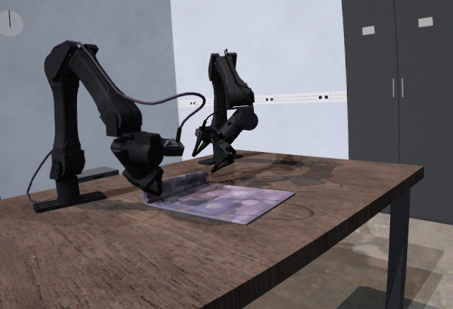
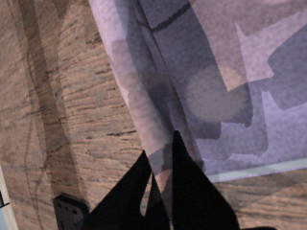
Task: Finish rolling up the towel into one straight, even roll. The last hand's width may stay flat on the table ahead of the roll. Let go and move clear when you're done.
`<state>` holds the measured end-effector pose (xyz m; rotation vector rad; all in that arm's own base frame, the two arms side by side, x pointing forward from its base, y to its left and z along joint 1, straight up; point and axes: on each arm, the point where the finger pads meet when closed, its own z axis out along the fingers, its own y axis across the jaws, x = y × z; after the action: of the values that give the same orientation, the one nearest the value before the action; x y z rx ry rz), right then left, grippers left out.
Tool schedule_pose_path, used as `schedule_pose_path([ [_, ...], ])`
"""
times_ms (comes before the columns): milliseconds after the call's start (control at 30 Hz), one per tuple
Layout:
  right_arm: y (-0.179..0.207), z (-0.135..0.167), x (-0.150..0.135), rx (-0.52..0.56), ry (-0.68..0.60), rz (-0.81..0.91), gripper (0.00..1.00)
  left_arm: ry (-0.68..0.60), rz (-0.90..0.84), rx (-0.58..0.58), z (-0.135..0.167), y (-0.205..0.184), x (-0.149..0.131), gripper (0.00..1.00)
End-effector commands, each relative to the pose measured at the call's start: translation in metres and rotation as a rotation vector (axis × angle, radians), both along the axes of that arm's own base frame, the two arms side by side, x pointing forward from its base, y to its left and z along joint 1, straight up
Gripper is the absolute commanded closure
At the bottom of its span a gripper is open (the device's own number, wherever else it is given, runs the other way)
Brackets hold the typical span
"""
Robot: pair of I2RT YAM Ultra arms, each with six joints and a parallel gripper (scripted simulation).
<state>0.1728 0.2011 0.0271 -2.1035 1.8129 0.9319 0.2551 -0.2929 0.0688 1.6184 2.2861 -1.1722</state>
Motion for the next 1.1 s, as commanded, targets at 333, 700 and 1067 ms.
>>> schedule_pose_path([
  [333, -0.001, 0.012, -0.008, -0.080, 0.370, 0.014, 0.85, -0.641, 0.036, 0.041, 0.011, -0.032, -0.001, 0.06],
  [700, -0.001, 0.014, -0.008, -0.123, 0.512, 0.011, 0.85, -0.898, 0.041, 0.071, 0.013, -0.043, -0.007, 0.03],
  [1067, -0.001, 0.003, -0.008, -0.128, 0.529, 0.011, 0.85, -0.902, 0.013, 0.059, 0.017, -0.042, 0.003, 0.02],
])
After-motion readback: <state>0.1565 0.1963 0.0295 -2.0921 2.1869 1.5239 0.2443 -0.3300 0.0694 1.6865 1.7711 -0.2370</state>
